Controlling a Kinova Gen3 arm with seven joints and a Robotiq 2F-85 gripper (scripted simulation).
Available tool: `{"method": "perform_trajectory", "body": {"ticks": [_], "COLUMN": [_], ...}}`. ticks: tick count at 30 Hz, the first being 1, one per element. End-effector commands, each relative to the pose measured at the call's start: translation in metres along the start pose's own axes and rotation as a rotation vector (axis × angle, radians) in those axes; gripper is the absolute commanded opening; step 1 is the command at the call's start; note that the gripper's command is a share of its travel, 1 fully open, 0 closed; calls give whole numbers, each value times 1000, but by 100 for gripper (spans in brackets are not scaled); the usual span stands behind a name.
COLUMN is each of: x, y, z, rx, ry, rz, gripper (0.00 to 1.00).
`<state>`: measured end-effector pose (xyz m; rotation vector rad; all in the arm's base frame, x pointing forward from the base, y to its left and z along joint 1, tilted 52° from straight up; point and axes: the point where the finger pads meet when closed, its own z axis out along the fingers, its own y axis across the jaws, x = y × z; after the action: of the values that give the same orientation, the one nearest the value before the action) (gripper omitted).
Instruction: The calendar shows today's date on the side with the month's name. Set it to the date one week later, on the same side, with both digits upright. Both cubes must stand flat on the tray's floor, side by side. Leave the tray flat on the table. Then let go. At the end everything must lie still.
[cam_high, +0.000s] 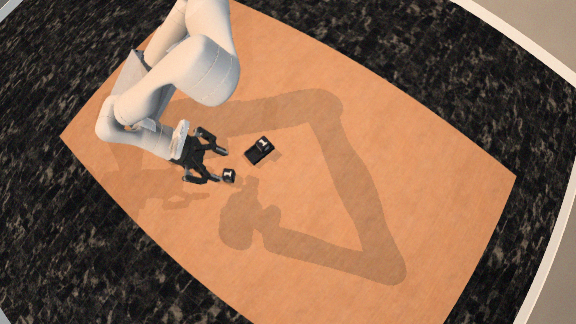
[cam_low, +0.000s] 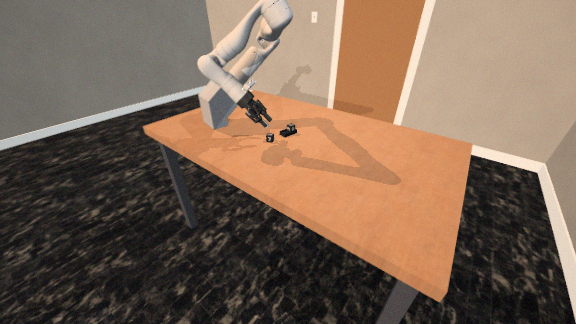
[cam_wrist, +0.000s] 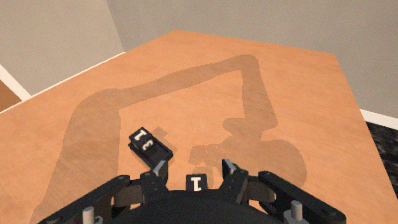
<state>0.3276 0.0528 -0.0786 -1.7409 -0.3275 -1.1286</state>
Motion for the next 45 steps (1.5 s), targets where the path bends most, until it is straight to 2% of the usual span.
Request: {"method": "perform_trajectory", "body": {"ticks": [1, 6, 8, 18, 21, 26, 29, 39, 45], "x": [3, 4, 5, 6, 6, 7, 9, 9, 8], "y": [0, 0, 0, 0, 0, 0, 0, 0, -1], "z": [1, 1, 1, 1, 1, 2, 2, 2, 2], "rx": [5, 4, 1, 1, 5, 4, 0, -1, 6], "ry": [-43, -179, -217, -257, -311, -435, -484, -510, -594], "rz": [-7, -7, -8, -8, -6, -6, -8, -8, -4], "gripper": [67, 67, 67, 67, 67, 67, 67, 67, 67]}}
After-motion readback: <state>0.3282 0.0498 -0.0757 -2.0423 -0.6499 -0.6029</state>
